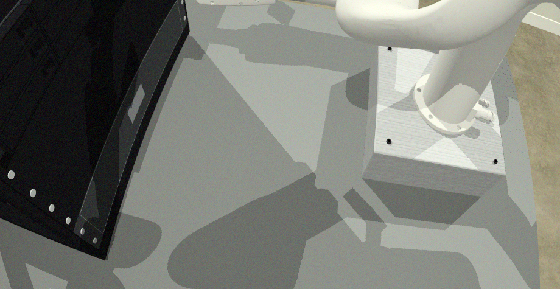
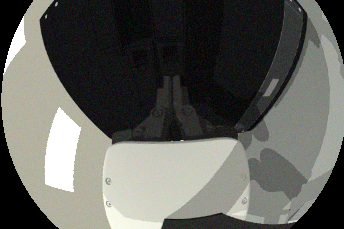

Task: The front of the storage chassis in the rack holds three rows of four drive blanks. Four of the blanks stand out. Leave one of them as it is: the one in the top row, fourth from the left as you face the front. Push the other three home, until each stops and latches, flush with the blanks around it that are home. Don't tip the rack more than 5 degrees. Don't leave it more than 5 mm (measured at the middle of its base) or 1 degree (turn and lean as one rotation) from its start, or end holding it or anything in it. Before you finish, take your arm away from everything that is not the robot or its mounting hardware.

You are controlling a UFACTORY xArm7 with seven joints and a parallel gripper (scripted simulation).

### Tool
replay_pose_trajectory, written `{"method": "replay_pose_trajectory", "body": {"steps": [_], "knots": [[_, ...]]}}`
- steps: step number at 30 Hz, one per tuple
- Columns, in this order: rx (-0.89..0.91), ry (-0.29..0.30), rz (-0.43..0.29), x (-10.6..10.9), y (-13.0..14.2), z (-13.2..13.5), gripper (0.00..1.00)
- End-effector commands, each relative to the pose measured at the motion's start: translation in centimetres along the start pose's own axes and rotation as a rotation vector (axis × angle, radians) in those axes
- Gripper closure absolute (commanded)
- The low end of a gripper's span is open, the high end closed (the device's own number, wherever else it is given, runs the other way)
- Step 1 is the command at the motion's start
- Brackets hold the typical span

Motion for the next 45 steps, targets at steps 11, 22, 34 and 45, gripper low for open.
{"method": "replay_pose_trajectory", "body": {"steps": [11, 22, 34, 45], "knots": [[-0.001, -0.002, 0.0, -0.5, 0.0, -0.1, 1.0], [-0.001, -0.002, 0.0, -1.2, 0.0, -0.1, 1.0], [-0.001, -0.002, 0.0, -2.1, 0.0, -0.1, 1.0], [-0.001, -0.002, 0.0, -2.2, 0.0, 0.0, 1.0]]}}
Point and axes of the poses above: the point where the finger pads meet when closed, its own x axis back along the fingers, its own z axis across the jaws, y = z × x, the point moved 8 cm from there along x, back along the fingers
